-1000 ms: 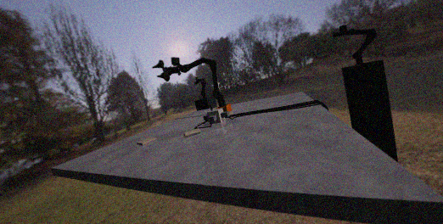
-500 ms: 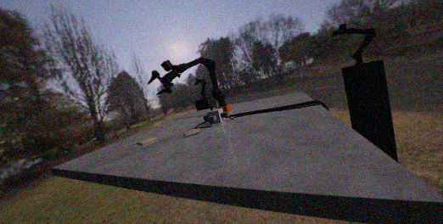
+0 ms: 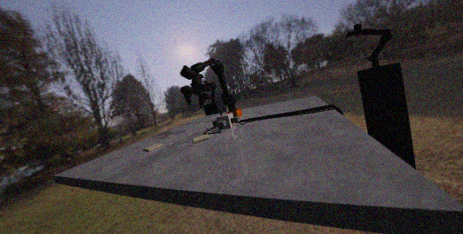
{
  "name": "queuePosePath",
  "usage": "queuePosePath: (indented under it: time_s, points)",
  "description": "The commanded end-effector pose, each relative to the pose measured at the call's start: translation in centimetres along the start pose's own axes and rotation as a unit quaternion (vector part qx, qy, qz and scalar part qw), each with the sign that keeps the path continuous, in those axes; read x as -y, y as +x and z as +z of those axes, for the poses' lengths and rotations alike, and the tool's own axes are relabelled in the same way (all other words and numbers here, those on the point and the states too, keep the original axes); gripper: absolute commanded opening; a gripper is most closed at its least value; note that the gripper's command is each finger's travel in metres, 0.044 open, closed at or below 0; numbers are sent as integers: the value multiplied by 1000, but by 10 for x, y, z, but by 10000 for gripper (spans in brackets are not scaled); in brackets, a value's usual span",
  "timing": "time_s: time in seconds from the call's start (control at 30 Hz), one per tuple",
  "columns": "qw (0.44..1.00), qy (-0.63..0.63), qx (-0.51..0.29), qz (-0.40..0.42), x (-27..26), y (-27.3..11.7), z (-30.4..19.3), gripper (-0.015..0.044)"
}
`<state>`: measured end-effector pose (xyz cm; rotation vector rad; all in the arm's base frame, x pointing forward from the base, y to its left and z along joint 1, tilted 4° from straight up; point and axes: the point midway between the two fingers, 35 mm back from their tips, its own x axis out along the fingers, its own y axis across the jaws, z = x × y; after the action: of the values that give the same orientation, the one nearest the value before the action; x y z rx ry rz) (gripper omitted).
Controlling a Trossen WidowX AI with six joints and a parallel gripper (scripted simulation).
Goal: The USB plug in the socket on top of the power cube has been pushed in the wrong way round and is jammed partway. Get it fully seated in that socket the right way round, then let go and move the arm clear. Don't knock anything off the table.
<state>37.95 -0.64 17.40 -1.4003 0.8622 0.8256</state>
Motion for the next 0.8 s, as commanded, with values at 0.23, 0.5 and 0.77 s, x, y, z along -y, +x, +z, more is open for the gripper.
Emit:
queuePosePath:
  time_s: [0.23, 0.5, 0.77]
  points:
    - [977, -68, 13, 200, -91, -9, 91, 440]
    - [977, -68, 13, 200, -91, -8, 91, 440]
    - [977, -68, 13, 200, -94, -1, 91, 440]
